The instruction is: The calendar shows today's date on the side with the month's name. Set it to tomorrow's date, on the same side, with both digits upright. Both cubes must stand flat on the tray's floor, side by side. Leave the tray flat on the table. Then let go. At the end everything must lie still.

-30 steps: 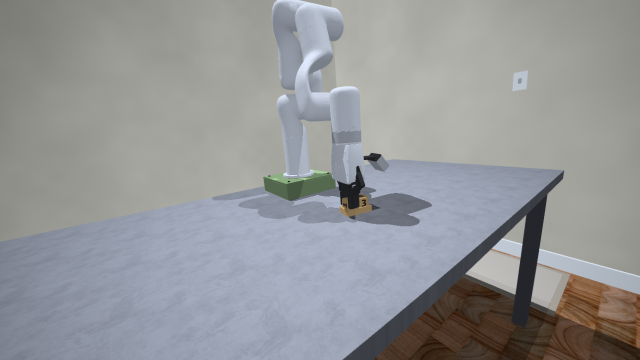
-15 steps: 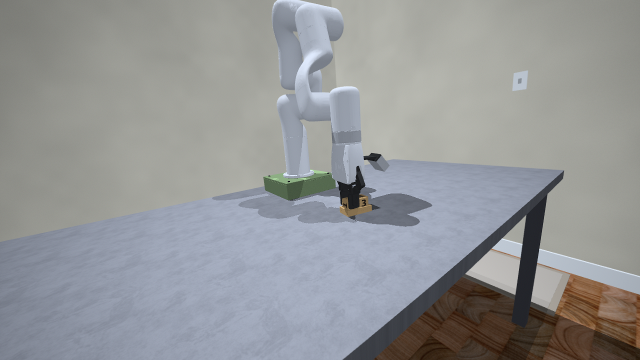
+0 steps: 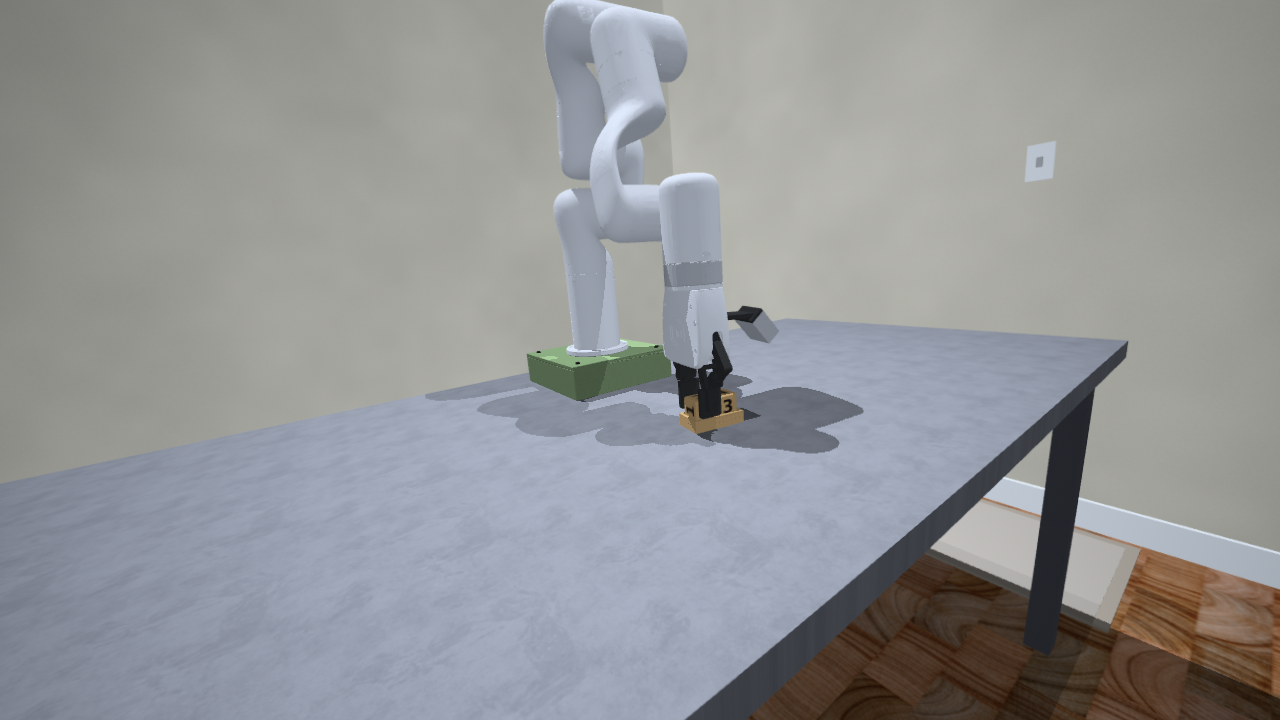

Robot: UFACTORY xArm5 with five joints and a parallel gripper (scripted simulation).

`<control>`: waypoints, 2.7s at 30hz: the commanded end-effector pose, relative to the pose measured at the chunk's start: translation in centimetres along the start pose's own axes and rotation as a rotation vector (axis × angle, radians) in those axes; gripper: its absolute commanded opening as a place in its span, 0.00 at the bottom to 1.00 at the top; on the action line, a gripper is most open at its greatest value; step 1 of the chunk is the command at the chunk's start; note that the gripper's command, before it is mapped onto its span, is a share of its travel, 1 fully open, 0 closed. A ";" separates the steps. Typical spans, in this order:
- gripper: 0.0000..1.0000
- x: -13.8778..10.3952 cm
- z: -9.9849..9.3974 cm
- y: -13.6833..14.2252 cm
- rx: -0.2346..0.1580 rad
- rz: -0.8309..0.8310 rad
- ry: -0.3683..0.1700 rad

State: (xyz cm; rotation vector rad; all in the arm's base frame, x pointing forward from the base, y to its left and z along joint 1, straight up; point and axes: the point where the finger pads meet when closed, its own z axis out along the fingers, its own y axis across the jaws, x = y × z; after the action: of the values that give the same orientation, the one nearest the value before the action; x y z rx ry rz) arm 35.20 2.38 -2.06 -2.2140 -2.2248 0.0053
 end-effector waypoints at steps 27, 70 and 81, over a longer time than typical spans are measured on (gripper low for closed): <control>0.49 0.0 -8.0 0.1 -0.003 0.000 0.000; 1.00 0.0 -10.8 0.1 -0.003 0.000 0.000; 1.00 0.0 -15.1 0.1 -0.003 0.000 0.000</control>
State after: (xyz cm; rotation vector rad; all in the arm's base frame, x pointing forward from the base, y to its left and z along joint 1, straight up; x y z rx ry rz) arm 35.31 2.39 11.43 -2.2146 -2.2255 0.0036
